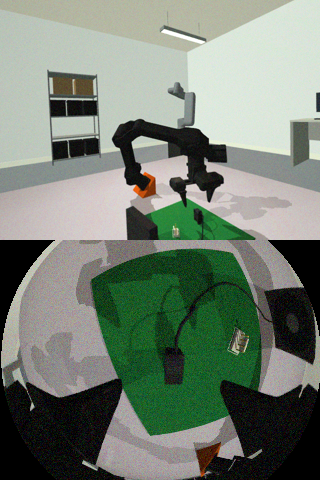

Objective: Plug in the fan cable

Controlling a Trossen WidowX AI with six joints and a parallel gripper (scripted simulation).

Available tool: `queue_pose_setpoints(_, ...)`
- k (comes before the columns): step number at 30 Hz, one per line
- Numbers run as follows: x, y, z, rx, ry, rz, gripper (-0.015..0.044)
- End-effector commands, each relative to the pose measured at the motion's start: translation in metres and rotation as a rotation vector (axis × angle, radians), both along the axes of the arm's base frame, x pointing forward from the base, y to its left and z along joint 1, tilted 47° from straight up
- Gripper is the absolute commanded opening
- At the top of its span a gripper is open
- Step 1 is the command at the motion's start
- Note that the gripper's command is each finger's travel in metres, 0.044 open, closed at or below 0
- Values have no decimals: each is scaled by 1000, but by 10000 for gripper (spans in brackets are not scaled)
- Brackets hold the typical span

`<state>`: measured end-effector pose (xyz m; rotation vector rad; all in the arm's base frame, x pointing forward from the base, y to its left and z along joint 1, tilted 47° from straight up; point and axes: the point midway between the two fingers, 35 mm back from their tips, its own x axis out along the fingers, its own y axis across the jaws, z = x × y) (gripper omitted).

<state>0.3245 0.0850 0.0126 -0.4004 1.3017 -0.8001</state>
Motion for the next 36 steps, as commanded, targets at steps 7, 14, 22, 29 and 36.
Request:
queue_pose_setpoints(7,1,-14,-12,-7,8,4,440)
queue_pose_setpoints(14,1,-23,-20,-8,7,4,440)
queue_pose_setpoints(22,1,-32,-29,-9,7,4,440)
queue_pose_setpoints(29,1,-36,-33,-10,7,4,440)
queue_pose_setpoints(36,2,-34,-31,-4,2,-3,282)
